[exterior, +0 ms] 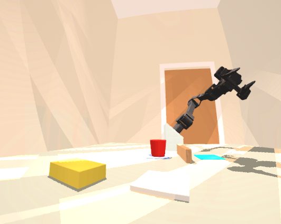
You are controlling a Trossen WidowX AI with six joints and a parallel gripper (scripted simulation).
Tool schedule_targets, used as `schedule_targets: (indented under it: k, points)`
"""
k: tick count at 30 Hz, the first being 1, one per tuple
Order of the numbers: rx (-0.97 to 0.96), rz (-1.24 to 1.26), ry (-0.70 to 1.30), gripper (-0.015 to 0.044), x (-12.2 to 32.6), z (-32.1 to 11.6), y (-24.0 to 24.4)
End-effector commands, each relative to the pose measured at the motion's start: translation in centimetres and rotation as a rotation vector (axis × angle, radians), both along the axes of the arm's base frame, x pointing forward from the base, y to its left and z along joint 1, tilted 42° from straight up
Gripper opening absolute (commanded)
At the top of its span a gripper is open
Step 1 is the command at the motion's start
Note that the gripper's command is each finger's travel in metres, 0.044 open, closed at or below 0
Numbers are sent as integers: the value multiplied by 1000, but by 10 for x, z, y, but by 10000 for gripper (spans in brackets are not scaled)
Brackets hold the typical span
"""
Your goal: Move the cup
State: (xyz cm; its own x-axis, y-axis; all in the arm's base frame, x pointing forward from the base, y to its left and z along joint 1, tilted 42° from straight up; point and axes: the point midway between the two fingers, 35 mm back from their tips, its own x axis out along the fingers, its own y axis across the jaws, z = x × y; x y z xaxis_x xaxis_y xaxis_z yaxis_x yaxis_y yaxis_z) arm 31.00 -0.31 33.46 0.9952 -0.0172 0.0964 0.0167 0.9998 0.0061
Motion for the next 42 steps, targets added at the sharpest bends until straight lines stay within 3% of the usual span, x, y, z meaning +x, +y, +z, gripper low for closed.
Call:
schedule_targets:
  k: [1, 10, 21, 27, 32, 42]
  points:
    - [-11, -3, 13, 374, 2, -3, -1]
    - [-426, 22, 631, 148, 44, -149, -67]
    - [-544, 447, 1161, 148, -9, -301, -124]
    - [-428, 791, 1241, 148, -63, -359, -129]
    - [-261, 1048, 1145, 148, -103, -386, -120]
    - [-216, 1097, 1102, 148, -108, -390, -116]
